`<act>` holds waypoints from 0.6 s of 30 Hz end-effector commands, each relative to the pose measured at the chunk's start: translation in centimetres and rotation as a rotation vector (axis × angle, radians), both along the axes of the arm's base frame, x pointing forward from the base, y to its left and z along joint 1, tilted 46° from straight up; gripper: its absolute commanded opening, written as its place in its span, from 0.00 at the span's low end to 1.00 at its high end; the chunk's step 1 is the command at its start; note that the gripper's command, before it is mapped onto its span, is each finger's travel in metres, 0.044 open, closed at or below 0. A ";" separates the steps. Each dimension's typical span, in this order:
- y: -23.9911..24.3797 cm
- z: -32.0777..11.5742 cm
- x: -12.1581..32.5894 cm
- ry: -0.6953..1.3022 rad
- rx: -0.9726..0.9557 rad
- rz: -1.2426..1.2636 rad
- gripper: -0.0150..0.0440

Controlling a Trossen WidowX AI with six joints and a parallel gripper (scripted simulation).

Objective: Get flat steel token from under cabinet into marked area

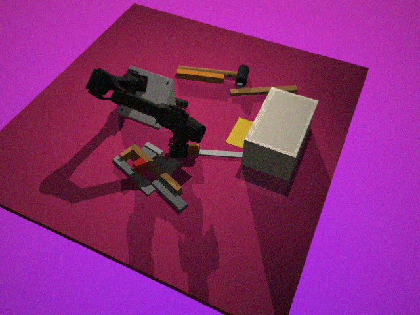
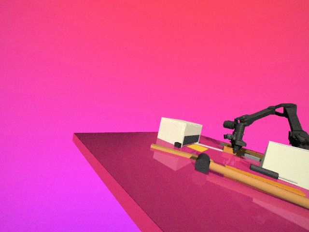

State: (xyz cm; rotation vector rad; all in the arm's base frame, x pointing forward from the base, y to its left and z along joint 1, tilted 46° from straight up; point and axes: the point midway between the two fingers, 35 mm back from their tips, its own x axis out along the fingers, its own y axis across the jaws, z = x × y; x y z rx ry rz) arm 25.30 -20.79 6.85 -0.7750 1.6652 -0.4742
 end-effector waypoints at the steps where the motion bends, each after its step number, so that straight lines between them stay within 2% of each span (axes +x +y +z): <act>1: 0.1 -0.2 0.7 0.000 -0.001 0.001 0.25; 18: 0.3 -0.7 2.8 -0.001 -0.001 0.002 0.25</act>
